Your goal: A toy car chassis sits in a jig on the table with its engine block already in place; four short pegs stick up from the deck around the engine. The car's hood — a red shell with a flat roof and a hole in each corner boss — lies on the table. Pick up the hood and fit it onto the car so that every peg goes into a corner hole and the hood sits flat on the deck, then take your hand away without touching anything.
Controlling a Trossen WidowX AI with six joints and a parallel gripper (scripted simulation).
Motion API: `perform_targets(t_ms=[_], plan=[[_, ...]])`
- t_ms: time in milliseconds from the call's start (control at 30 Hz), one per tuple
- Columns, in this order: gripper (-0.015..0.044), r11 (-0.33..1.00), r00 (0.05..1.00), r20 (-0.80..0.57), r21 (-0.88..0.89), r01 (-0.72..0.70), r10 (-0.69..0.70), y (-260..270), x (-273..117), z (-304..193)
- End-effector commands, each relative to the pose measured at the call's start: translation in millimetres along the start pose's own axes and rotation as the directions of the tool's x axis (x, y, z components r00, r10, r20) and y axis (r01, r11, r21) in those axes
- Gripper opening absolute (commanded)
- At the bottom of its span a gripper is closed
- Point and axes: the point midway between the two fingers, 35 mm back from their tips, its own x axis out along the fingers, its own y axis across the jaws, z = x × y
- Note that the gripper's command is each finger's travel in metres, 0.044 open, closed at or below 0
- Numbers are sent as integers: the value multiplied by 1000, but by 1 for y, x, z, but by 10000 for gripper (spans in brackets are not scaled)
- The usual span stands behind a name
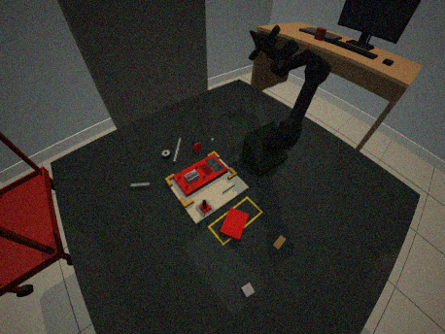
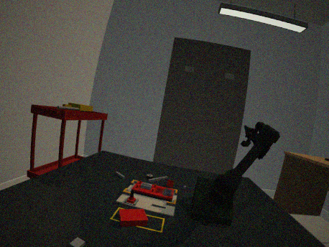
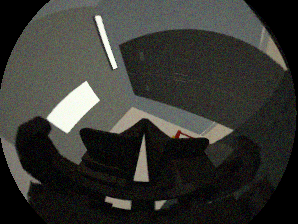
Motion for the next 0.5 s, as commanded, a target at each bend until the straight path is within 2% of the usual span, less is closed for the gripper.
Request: perform_targets(t_ms=[0, 300, 467], plan=[[26, 1000, 1000, -5, 0, 3, -3, 0, 2, -2], [263, 990, 978, -172, -92, 105, -120, -12, 82, -73], [394, 967, 938, -277, -199, 157, -209, -22, 131, -134]])
